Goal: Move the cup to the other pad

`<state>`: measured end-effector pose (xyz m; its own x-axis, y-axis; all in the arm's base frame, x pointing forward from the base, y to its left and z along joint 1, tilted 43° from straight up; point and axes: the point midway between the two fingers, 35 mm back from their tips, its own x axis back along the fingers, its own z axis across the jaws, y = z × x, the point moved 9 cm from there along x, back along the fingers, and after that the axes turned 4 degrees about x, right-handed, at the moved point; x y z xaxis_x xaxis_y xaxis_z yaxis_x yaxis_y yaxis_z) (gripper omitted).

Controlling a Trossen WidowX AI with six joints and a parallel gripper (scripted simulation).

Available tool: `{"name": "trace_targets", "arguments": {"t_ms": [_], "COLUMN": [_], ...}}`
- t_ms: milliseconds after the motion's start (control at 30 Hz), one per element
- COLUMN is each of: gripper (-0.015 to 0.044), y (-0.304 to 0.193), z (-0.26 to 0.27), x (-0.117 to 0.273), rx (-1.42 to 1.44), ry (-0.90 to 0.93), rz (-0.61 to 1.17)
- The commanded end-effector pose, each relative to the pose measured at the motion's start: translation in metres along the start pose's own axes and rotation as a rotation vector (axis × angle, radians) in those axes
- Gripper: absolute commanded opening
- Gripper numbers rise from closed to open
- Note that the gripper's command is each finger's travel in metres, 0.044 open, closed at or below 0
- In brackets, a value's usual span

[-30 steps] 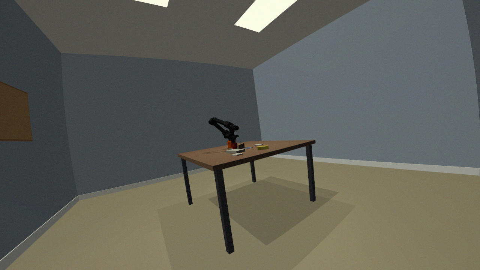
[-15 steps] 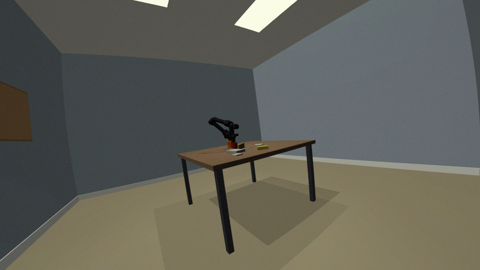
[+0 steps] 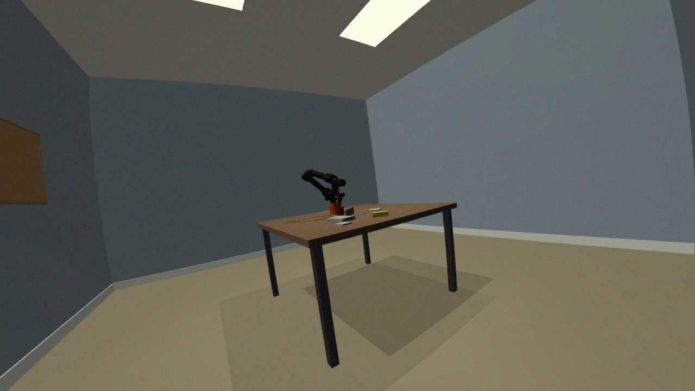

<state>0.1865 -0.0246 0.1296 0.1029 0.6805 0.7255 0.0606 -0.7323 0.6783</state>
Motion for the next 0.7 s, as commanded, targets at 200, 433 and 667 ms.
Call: {"name": "trace_targets", "arguments": {"t_ms": [200,433,667], "gripper": [0.0440,0.0440,0.0440], "y": [0.000,0.000,0.000], "z": [0.001,0.001,-0.002], "x": [0.022,0.048,0.064], "rx": [0.000,-0.004,-0.006], "ry": [0.004,0.006,0.006], "rz": [0.007,0.009,0.008]}}
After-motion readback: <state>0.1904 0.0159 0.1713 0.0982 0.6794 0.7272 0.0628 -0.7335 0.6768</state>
